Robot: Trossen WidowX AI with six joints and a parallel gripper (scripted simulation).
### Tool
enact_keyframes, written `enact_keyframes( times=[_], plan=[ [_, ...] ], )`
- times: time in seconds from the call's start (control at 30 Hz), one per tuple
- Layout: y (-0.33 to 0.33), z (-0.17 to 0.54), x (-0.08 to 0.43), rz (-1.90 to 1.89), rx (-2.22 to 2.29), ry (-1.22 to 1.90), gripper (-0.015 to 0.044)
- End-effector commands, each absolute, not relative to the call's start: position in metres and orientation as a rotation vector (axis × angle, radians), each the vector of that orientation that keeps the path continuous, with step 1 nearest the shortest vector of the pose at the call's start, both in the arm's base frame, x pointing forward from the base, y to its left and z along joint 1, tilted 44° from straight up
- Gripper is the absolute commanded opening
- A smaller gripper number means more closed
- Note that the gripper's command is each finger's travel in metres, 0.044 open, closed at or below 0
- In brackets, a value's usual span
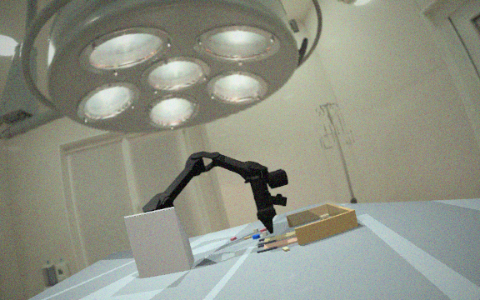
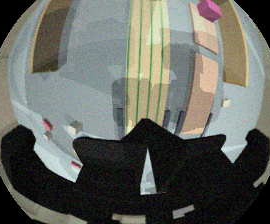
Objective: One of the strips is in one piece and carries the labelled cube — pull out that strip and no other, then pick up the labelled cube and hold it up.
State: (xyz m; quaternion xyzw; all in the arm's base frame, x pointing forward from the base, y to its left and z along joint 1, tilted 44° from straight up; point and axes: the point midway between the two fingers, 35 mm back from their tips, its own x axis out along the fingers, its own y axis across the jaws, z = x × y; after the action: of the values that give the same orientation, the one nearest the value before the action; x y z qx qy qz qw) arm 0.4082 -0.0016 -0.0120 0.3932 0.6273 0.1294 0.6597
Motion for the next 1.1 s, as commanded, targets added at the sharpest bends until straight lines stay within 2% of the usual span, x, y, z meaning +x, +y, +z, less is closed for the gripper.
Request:
enact_keyframes(
  times=[0.0,1.07],
  plan=[
    [0.0051,-0.0212,0.4059,0.289,0.903,1.435,0.0],
    [0.012,-0.0279,0.4073,0.29,0.904,1.435,0.0]
  ],
)
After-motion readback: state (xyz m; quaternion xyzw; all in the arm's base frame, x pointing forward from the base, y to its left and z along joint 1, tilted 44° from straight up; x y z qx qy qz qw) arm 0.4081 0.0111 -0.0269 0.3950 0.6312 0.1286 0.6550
